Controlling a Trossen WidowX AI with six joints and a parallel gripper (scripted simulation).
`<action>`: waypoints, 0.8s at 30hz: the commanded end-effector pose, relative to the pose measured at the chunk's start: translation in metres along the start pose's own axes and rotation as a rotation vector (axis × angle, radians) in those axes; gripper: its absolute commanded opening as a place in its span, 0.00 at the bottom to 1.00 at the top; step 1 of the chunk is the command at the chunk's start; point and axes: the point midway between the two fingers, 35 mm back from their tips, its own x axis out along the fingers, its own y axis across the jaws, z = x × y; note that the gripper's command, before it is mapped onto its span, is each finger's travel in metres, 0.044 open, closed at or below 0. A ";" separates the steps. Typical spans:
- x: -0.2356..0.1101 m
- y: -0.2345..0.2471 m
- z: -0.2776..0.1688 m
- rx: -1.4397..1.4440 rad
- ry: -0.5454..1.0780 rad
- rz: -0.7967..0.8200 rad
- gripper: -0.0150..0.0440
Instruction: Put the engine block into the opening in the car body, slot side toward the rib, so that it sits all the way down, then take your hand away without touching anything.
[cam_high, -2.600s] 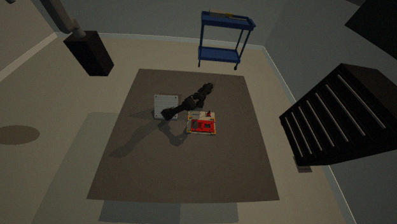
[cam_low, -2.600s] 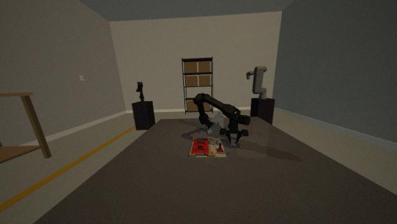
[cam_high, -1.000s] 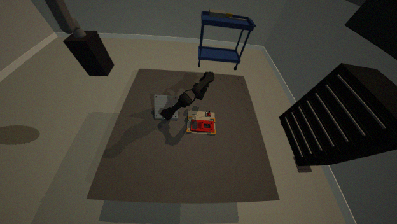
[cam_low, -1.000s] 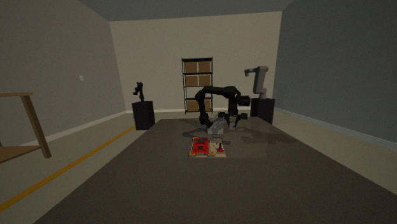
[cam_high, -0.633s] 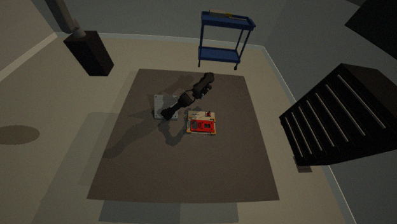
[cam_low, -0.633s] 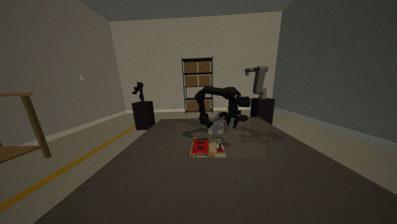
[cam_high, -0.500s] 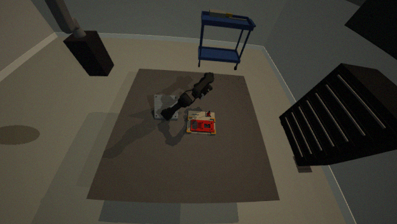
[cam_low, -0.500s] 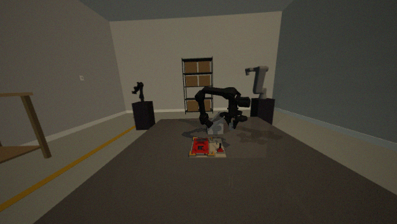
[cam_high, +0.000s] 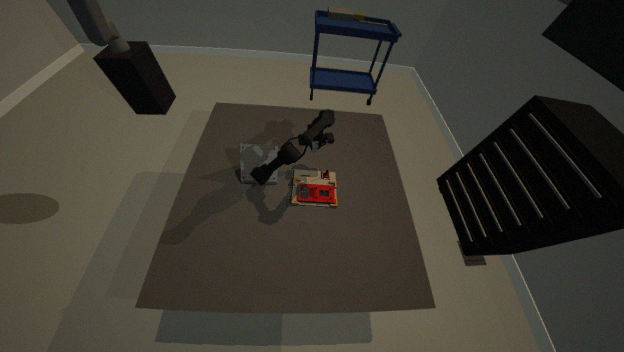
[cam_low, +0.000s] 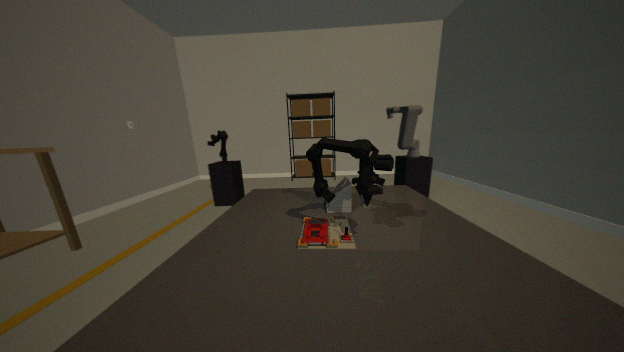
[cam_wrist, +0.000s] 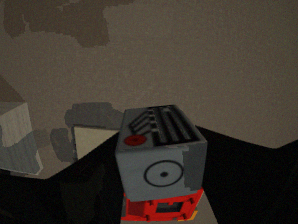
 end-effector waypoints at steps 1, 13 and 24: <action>0.001 -0.001 0.000 0.118 0.001 -0.003 0.25; 0.003 -0.001 0.000 0.535 0.000 -0.004 0.25; 0.005 -0.001 0.000 0.917 -0.001 -0.004 0.25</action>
